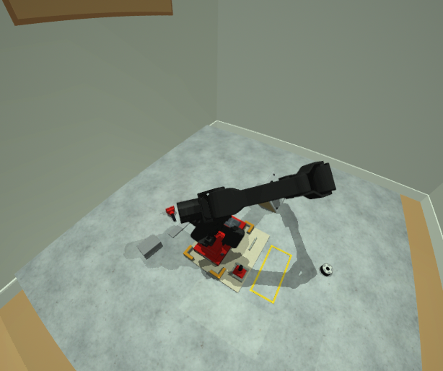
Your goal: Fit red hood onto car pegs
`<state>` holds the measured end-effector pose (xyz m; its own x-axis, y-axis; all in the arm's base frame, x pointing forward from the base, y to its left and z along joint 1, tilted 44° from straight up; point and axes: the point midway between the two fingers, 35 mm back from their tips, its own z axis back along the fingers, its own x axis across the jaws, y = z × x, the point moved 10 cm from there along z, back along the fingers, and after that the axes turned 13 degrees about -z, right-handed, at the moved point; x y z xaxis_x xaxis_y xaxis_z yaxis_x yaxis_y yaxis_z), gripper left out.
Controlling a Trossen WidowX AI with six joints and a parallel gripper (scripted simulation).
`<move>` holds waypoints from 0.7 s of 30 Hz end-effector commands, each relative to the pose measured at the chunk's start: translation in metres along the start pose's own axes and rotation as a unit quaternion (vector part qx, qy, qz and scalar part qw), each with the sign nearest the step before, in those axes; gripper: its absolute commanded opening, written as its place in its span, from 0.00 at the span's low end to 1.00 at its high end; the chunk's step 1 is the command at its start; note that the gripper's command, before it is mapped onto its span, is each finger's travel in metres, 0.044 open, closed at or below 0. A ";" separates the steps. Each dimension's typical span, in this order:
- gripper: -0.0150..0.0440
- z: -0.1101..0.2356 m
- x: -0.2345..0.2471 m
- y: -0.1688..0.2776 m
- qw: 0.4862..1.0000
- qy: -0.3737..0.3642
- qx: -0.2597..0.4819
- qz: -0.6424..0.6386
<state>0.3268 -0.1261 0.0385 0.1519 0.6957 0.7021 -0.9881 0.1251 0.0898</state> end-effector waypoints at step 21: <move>0.25 -0.010 0.000 0.001 1.000 -0.003 0.001 -0.004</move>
<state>0.3262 -0.1223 0.0340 0.1597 0.6930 0.7030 -0.9867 0.1329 0.0931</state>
